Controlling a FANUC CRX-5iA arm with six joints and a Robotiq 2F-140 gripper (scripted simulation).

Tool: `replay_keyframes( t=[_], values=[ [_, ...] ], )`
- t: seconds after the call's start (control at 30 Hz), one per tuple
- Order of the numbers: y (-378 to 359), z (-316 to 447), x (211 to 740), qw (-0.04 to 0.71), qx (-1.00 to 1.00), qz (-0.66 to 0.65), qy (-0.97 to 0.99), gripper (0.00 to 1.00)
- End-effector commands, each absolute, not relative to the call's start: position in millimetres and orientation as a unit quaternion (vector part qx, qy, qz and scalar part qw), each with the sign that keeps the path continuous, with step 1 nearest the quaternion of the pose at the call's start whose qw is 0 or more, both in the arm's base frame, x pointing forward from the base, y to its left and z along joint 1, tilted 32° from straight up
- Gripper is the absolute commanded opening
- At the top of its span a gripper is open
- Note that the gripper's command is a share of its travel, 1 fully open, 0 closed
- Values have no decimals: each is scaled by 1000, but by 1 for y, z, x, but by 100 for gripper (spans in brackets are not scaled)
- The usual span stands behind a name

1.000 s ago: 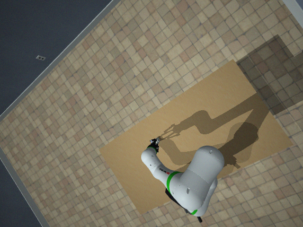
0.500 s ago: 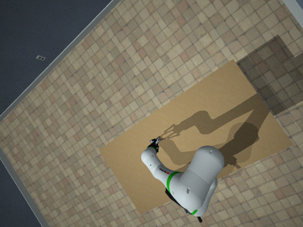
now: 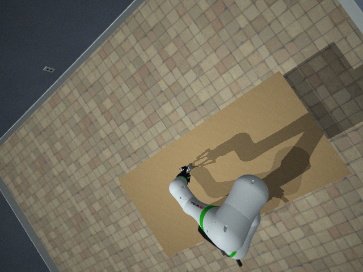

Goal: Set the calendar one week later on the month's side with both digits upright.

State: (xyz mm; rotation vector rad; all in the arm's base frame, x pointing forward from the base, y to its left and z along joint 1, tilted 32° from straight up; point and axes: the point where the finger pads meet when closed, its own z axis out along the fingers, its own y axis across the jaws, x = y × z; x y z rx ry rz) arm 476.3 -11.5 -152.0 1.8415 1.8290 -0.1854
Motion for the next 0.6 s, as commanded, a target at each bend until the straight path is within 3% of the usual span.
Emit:
replay_keyframes(
  t=[0.0,0.23,0.57],
  values=[
    [-11,-152,476,267,682,-69,678,21],
    [-11,-152,476,267,682,-69,678,28],
    [-11,-152,476,267,682,-69,678,28]
  ],
)
